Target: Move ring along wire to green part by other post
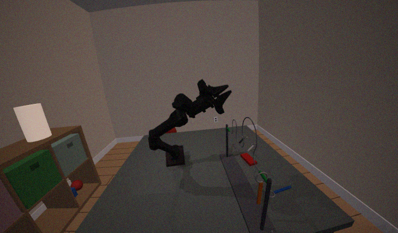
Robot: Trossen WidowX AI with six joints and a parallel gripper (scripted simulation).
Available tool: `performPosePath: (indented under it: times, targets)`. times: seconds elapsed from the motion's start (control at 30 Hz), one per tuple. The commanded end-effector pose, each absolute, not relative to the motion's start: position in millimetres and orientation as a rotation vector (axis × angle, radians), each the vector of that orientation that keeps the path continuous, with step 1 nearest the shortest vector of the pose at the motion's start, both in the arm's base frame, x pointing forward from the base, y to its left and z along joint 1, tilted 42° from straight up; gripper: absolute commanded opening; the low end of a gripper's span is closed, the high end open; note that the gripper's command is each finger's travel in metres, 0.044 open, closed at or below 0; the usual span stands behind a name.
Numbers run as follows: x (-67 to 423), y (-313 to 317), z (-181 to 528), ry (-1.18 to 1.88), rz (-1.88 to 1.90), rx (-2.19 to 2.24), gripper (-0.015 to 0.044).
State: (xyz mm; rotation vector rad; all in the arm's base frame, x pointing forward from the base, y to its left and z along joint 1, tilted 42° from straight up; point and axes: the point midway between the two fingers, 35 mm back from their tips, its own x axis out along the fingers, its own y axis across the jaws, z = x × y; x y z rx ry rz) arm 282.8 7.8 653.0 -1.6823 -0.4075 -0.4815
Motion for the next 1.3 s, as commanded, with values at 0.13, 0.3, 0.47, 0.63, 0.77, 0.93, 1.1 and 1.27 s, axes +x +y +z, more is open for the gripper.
performPosePath:
  times: [0.13,0.3,0.47,0.63,0.77,0.93,1.1,1.27]
  targets:
    - [305.6,-20.1,634.2,-0.367,-0.444,-1.641,0.016]
    - [313.3,-38.6,624.6,-0.344,-0.427,-1.612,0.016]
    - [320.5,-59.1,613.2,-0.314,-0.41,-1.579,0.016]
    - [326.4,-81.6,600.4,-0.28,-0.392,-1.54,0.016]
    - [329.4,-100.4,589.8,-0.251,-0.379,-1.506,0.016]
    - [329.1,-131.2,577.8,-0.188,-0.401,-1.463,0.016]
    - [320.0,-172.9,571.1,-0.11,-0.474,-1.404,0.016]
    - [304.6,-219.4,562.8,-0.038,-0.554,-1.323,0.016]
